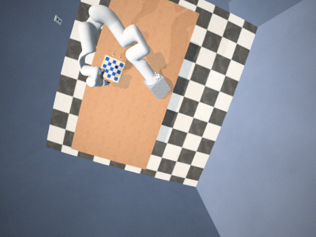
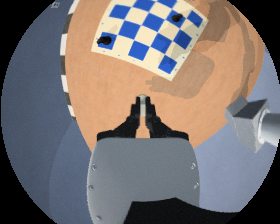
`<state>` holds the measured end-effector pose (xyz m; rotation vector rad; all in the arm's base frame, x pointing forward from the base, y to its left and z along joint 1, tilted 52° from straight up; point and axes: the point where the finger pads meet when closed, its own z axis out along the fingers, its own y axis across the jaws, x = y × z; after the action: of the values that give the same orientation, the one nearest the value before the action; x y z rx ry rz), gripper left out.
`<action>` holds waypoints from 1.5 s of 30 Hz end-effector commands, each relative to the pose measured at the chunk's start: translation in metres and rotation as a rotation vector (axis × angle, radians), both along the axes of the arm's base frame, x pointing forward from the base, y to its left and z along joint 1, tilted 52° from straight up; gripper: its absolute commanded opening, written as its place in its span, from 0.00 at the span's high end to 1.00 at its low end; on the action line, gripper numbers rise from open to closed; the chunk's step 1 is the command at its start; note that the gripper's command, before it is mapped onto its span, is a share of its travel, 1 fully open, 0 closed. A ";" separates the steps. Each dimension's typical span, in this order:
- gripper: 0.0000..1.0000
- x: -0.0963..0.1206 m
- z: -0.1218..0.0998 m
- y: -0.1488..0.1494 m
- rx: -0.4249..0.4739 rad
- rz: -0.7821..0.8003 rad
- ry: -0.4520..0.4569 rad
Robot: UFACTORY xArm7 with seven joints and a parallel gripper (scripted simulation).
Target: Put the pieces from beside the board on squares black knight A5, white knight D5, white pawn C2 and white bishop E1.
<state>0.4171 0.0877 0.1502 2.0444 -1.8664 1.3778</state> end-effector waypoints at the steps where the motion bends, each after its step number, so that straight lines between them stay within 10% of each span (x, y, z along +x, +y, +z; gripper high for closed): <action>1: 1.00 -0.012 0.011 0.001 0.041 0.045 -0.004; 11: 1.00 -0.009 0.018 -0.003 0.033 0.058 0.008; 32: 1.00 -0.003 0.144 -0.137 -0.159 0.263 0.189; 45: 1.00 -0.007 0.153 -0.153 -0.178 0.278 0.204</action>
<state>0.4109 -0.0647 0.3015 2.3060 -1.3784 1.2742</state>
